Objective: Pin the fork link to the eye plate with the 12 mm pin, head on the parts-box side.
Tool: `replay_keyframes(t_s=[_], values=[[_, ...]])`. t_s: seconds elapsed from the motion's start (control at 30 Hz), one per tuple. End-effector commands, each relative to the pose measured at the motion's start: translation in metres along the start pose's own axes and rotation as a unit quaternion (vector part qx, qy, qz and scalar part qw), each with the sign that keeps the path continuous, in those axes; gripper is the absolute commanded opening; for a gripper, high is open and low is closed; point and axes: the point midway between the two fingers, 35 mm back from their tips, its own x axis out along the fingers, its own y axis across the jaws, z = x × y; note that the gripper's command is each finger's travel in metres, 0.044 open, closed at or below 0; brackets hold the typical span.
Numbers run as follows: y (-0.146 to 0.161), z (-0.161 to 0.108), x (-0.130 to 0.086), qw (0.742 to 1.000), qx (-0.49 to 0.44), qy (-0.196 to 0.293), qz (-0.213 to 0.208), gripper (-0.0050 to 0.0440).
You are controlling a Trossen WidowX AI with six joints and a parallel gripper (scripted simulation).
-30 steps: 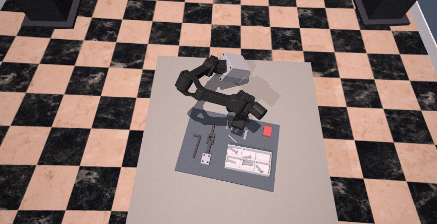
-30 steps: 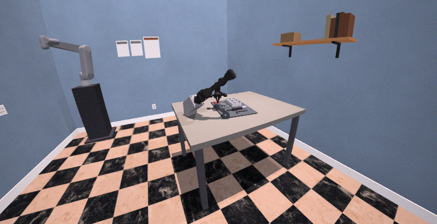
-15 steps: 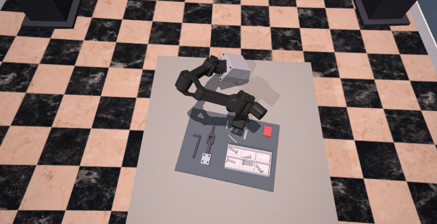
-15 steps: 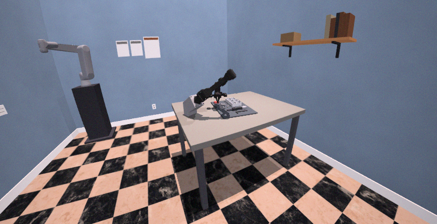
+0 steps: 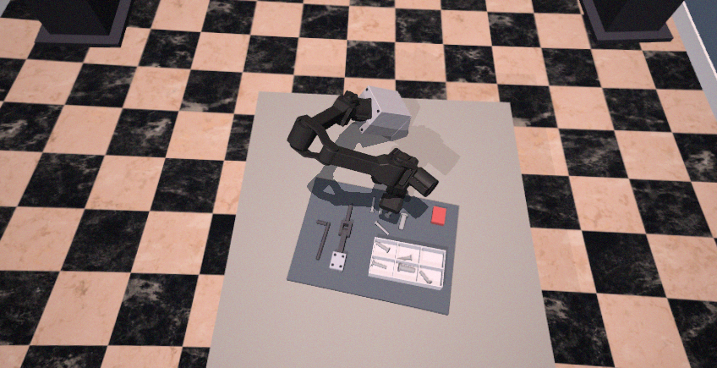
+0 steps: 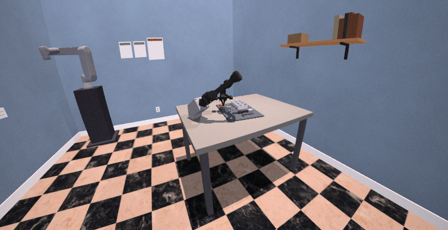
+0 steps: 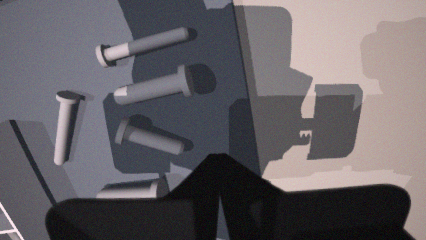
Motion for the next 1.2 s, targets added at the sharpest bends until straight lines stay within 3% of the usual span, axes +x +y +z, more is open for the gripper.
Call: replay_keyframes(t_s=[0.0,1.17], values=[[0.003,-0.003,-0.002,1.000,0.006,0.005,0.002,-0.0050],[0.000,0.000,0.030,1.000,-0.001,-0.001,0.001,-0.0050]])
